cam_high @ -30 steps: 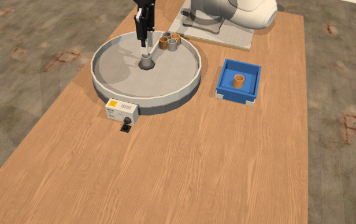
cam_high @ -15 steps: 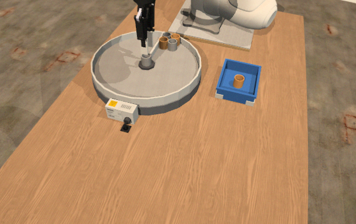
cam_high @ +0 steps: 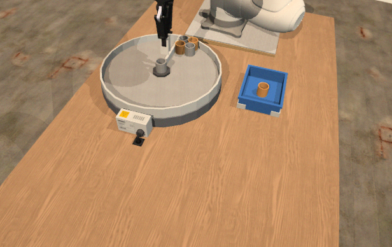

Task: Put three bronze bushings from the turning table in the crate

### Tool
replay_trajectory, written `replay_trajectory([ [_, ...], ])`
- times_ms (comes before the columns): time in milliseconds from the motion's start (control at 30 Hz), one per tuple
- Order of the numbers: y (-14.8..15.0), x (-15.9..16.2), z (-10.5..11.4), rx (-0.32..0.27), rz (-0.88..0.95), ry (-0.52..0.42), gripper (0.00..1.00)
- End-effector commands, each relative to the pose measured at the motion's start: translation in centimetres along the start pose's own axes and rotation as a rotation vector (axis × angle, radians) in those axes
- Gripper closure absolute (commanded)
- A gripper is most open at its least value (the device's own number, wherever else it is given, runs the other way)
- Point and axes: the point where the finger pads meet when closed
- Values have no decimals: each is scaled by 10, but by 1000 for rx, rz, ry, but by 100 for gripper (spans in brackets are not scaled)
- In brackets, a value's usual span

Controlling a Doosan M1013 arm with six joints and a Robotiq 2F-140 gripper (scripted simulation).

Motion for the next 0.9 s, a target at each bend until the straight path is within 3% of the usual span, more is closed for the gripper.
replay_trajectory([
  [0, -28, -6, 0, 3, 91, 2, 90],
  [267, -97, -18, 2, 5, 306, 3, 90],
  [867, -101, -19, 2, 5, 319, 3, 90],
])
Point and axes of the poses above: the point where the finger pads meet when closed, its own z axis back along the fingers, its own y axis across the jaws, x = y × z, and after that the axes turned 4 degrees about -z, right-handed
